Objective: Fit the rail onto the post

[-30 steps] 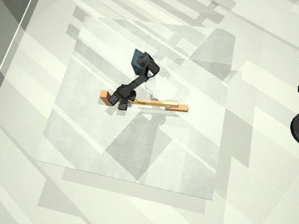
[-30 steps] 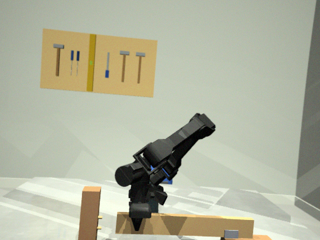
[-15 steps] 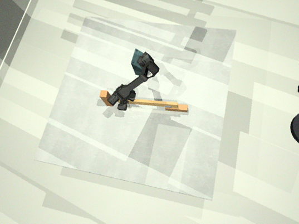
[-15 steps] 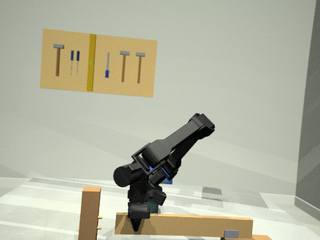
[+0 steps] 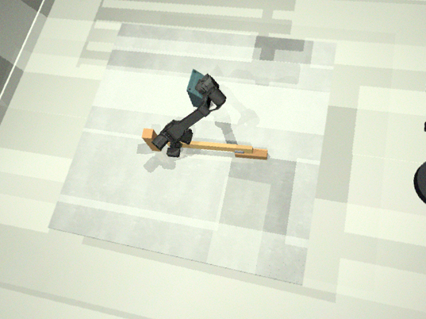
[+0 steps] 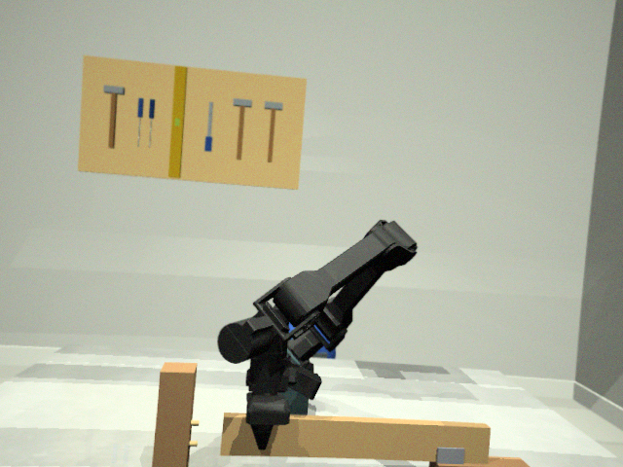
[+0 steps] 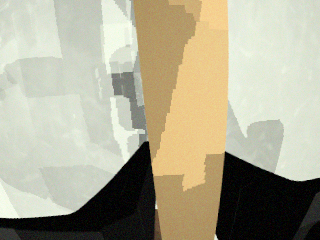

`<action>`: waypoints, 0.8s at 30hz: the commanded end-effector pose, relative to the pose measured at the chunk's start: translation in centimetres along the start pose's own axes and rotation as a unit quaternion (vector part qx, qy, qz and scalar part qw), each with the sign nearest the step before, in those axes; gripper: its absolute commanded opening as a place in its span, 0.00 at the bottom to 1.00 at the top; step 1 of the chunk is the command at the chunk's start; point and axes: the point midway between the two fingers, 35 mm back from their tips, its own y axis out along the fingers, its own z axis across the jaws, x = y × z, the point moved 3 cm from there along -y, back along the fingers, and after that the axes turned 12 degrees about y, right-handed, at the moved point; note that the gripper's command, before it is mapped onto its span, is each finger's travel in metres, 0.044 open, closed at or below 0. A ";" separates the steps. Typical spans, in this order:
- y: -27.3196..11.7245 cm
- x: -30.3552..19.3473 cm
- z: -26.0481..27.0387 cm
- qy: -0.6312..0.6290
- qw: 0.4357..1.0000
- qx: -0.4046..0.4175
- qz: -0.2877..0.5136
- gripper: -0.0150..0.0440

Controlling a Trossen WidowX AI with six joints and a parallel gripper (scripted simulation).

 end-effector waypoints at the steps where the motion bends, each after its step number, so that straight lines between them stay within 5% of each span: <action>1: -0.4 -0.4 -0.3 0.000 1.000 -0.007 0.001 0.25; 24: -0.4 -0.9 -0.3 0.000 1.000 -0.007 0.002 0.25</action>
